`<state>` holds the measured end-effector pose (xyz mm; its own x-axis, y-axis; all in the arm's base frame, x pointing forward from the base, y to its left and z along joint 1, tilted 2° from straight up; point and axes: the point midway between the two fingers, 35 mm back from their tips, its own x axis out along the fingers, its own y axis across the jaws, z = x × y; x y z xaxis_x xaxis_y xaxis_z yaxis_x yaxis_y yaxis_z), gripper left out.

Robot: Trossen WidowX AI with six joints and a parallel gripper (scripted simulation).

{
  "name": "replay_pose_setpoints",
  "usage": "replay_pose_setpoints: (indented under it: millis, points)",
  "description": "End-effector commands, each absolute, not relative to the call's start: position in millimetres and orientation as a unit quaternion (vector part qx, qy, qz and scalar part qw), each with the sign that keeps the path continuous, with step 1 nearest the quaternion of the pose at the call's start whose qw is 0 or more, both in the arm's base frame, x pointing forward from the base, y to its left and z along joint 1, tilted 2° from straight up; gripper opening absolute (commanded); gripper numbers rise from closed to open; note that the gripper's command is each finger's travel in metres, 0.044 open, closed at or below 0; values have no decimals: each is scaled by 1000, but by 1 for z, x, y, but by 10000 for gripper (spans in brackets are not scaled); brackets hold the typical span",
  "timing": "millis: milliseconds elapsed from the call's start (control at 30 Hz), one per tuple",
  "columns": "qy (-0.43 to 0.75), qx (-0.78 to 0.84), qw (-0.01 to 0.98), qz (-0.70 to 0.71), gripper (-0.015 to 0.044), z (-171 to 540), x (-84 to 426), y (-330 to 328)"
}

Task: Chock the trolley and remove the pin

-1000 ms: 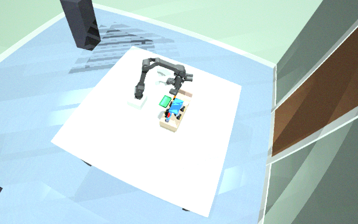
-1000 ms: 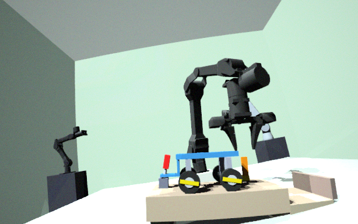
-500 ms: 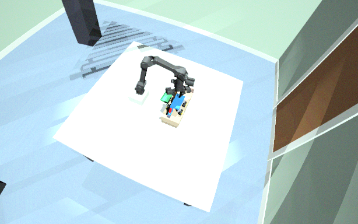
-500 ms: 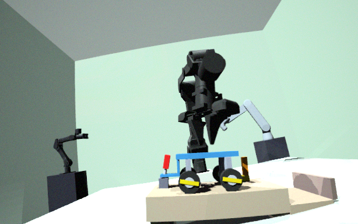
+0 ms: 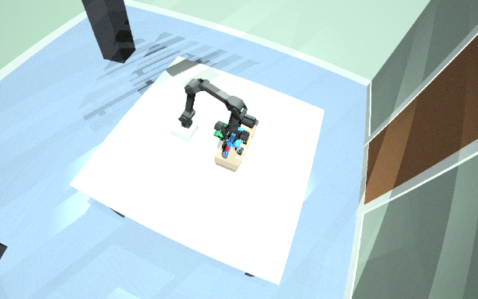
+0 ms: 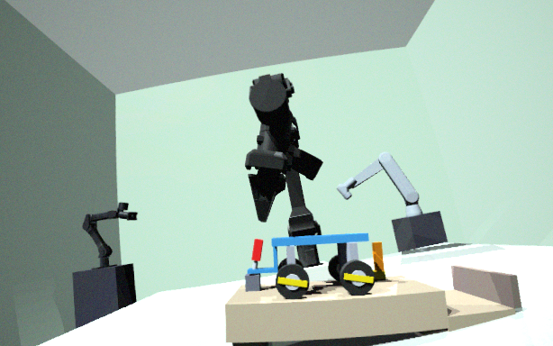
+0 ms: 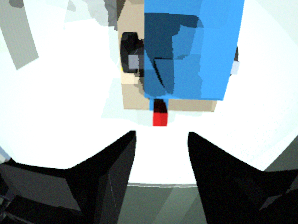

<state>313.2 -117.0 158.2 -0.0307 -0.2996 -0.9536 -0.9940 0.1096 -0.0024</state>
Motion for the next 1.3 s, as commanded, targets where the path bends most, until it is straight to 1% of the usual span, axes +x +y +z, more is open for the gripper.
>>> replay_pose_setpoints:
  millis: [0, 600, 1267]
  points:
    - [606, -535, 440, 391, 190, 156, 313, -118]
    - [606, -536, 440, 390, 190, 130, 312, -127]
    - [606, -536, 440, 390, 190, 118, 313, -131]
